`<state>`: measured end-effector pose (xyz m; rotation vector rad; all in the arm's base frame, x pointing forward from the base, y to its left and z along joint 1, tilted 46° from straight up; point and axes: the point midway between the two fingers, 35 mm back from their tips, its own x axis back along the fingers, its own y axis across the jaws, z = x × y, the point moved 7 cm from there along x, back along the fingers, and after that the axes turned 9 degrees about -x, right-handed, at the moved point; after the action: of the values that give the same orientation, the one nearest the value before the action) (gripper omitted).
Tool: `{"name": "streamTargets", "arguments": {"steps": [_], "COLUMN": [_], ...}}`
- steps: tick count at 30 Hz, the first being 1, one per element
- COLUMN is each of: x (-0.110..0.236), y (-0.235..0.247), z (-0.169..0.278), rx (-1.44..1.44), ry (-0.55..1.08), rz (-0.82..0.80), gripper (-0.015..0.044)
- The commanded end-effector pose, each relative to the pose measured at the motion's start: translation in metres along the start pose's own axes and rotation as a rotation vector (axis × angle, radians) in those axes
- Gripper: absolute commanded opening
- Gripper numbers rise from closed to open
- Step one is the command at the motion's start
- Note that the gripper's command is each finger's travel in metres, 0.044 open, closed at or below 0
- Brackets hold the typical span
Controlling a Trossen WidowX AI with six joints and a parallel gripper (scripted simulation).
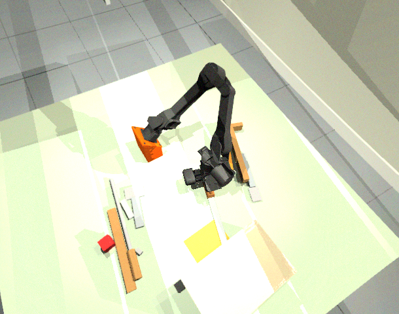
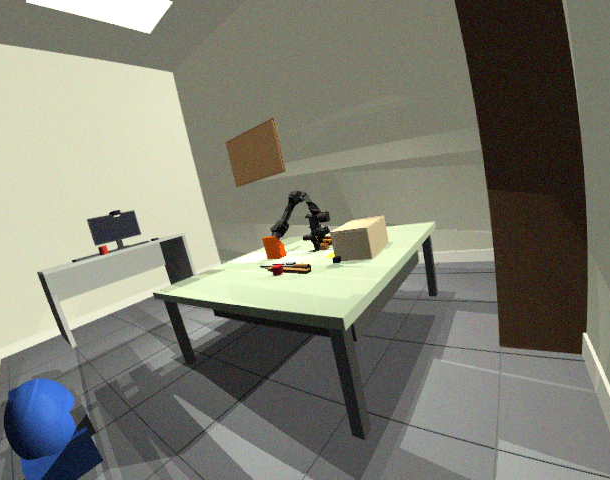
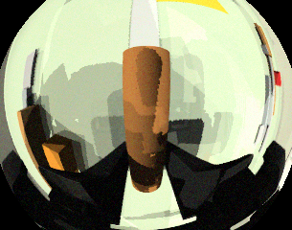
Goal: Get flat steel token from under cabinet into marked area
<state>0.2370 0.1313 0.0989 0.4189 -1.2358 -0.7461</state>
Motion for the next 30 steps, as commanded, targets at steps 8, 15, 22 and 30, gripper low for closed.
{"name": "streamTargets", "arguments": {"steps": [8,15,22,30], "x": [0.0,0.0,0.0,0.001], "y": [0.003,0.005,0.006,0.008], "z": [-0.014,-0.023,-0.031,-0.041], "rx": [0.003,0.003,0.003,0.004], "ry": [0.001,0.0,0.0,0.0], "rz": [-0.001,-0.001,-0.001,-0.001], "gripper": [0.0,0.0,0.0,0.0]}}
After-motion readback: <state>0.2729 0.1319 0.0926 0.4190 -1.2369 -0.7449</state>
